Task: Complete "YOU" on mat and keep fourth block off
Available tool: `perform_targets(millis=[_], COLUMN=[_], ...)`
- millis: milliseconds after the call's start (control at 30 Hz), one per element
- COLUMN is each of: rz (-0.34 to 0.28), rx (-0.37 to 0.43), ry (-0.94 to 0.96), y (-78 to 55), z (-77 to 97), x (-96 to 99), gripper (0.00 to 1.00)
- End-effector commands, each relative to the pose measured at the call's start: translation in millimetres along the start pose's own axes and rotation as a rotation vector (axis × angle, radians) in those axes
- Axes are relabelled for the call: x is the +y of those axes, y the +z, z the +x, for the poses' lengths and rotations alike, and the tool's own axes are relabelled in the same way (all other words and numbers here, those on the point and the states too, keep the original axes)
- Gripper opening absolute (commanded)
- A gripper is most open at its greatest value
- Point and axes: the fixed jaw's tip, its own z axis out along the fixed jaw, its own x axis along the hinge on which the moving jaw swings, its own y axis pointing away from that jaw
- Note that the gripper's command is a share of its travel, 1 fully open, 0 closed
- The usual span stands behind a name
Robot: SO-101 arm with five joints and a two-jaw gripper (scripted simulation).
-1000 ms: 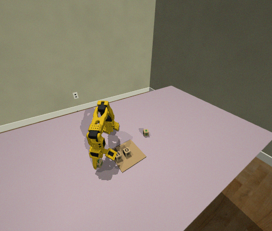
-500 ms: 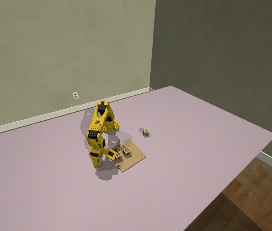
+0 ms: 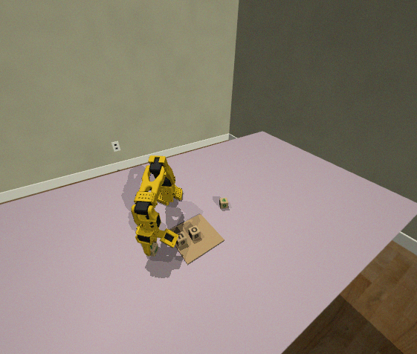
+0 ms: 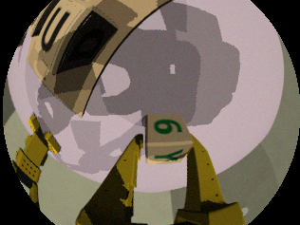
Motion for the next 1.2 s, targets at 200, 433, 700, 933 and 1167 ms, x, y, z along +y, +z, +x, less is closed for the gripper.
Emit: perform_targets(millis=[200, 433, 700, 933, 1167], rz=[0.122, 0.122, 0.122, 0.122, 0.122], rx=[-0.017, -0.017, -0.017, -0.017, -0.017], ry=[0.000, 0.000, 0.000, 0.000, 0.000], y=[-22.6, -22.6, -22.6, -22.6, -23.0], z=[-1.0, -1.0, -1.0, -1.0, -1.0], x=[-20.8, -21.1, -21.1, -21.1, -21.1], gripper=[0.16, 0.16, 0.11, 0.00, 0.00])
